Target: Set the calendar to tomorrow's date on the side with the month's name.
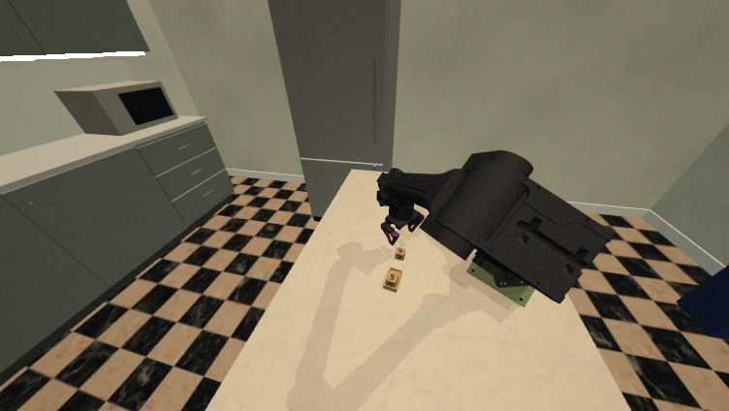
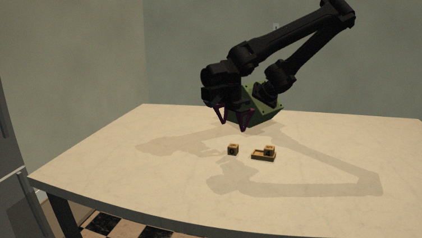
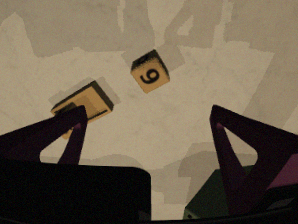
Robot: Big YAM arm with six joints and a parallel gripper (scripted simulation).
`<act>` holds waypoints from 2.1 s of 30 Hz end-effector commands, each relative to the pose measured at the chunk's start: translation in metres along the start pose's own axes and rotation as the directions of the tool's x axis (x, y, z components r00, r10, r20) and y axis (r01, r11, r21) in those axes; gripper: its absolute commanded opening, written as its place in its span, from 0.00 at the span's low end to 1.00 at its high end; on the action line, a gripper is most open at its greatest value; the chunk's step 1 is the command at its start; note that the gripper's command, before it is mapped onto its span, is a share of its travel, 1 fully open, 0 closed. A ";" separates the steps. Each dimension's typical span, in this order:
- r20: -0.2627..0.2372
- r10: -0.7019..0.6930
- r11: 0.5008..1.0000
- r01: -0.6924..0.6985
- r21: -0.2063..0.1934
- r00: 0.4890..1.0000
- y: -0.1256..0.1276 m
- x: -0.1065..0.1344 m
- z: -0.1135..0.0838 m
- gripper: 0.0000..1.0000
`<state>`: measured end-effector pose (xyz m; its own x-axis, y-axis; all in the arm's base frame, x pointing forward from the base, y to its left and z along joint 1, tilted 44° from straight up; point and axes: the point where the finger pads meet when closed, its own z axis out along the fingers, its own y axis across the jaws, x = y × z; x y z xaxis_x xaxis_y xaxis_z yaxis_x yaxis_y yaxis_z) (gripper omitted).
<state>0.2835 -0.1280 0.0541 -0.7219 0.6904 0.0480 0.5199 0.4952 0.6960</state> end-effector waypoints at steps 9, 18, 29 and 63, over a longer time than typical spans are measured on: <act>0.019 0.424 0.906 -0.424 -0.006 0.905 -0.006 -0.004 -0.001 1.00; 0.012 0.635 0.773 -0.635 -0.005 0.773 -0.005 -0.002 0.002 1.00; 0.007 0.816 0.578 -0.816 -0.004 0.578 -0.004 -0.001 0.005 1.00; 0.008 0.855 0.519 -0.855 -0.005 0.519 -0.003 -0.002 0.004 0.47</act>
<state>0.2827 -0.1271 0.0505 0.0650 0.7854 0.6155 0.8854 -0.3298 0.3274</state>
